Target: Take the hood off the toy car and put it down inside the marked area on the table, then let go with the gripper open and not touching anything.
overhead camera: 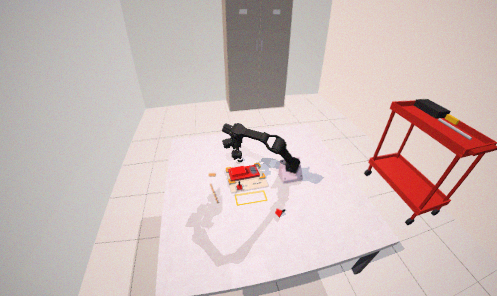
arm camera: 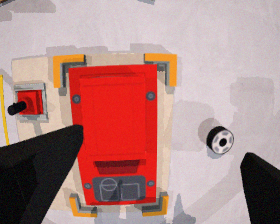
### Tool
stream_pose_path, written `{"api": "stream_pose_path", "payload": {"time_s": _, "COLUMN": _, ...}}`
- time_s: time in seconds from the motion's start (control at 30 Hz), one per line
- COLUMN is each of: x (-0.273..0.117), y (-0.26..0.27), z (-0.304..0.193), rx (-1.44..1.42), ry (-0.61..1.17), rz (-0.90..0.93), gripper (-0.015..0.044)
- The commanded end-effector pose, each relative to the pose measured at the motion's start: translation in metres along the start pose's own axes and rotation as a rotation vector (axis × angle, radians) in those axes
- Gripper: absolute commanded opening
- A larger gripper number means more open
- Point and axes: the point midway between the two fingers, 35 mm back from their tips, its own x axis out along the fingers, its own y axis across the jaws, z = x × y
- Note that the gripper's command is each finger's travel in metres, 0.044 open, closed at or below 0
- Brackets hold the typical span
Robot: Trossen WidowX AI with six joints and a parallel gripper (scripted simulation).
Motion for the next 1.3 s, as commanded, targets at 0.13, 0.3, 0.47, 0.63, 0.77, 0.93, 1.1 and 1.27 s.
{"api": "stream_pose_path", "payload": {"time_s": 0.13, "x": 0.05, "y": 0.03, "z": -0.033, "rx": -0.156, "ry": 0.169, "rz": 0.204, "gripper": 0.044}}
{"api": "stream_pose_path", "payload": {"time_s": 0.3, "x": 0.051, "y": 0.032, "z": -0.028, "rx": -0.156, "ry": 0.169, "rz": 0.205, "gripper": 0.044}}
{"api": "stream_pose_path", "payload": {"time_s": 0.47, "x": 0.053, "y": 0.033, "z": -0.028, "rx": -0.156, "ry": 0.169, "rz": 0.205, "gripper": 0.044}}
{"api": "stream_pose_path", "payload": {"time_s": 0.63, "x": 0.058, "y": 0.034, "z": -0.029, "rx": -0.156, "ry": 0.169, "rz": 0.205, "gripper": 0.044}}
{"api": "stream_pose_path", "payload": {"time_s": 0.77, "x": 0.062, "y": 0.034, "z": -0.029, "rx": -0.156, "ry": 0.169, "rz": 0.205, "gripper": 0.044}}
{"api": "stream_pose_path", "payload": {"time_s": 0.93, "x": 0.066, "y": 0.035, "z": -0.03, "rx": -0.156, "ry": 0.169, "rz": 0.205, "gripper": 0.044}}
{"api": "stream_pose_path", "payload": {"time_s": 1.1, "x": 0.071, "y": 0.036, "z": -0.03, "rx": -0.156, "ry": 0.169, "rz": 0.205, "gripper": 0.044}}
{"api": "stream_pose_path", "payload": {"time_s": 1.27, "x": 0.076, "y": 0.037, "z": -0.031, "rx": -0.156, "ry": 0.168, "rz": 0.205, "gripper": 0.044}}
